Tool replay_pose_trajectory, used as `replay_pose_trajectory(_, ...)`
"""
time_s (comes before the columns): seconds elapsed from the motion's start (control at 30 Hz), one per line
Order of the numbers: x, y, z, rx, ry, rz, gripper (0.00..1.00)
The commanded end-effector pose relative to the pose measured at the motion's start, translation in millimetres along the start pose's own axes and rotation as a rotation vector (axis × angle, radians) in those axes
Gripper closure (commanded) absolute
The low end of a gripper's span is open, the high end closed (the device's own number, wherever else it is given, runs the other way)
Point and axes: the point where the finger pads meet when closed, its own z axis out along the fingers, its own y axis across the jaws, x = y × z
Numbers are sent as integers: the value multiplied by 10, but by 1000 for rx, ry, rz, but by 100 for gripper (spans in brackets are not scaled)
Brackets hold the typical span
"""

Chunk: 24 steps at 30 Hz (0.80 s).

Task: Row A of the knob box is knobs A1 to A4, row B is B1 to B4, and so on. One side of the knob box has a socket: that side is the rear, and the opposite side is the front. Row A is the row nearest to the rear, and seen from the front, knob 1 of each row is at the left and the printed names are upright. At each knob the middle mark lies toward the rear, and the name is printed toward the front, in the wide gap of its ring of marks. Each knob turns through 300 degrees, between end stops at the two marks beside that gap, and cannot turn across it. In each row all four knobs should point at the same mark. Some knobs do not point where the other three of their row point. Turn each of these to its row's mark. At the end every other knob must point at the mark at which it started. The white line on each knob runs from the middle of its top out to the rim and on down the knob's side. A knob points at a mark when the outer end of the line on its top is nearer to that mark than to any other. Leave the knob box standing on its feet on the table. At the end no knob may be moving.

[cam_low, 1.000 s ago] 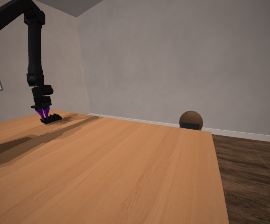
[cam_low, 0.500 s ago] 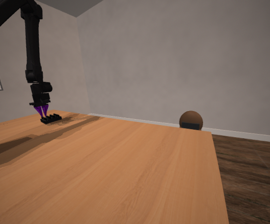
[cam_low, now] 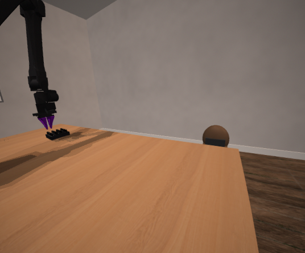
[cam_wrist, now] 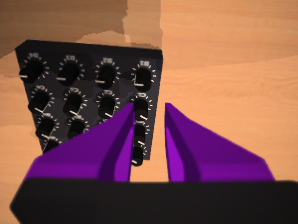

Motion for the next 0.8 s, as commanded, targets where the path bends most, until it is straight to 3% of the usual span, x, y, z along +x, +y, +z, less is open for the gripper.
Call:
replay_pose_trajectory(0.0,57,51,-83,-18,6,2,81)
replay_pose_trajectory(0.13,57,51,-83,-18,6,2,81)
replay_pose_trajectory(0.17,56,50,-83,-18,6,2,0)
replay_pose_trajectory(0.53,44,8,-325,-11,2,0,0)
replay_pose_trajectory(0.77,42,6,-805,-12,3,1,0)
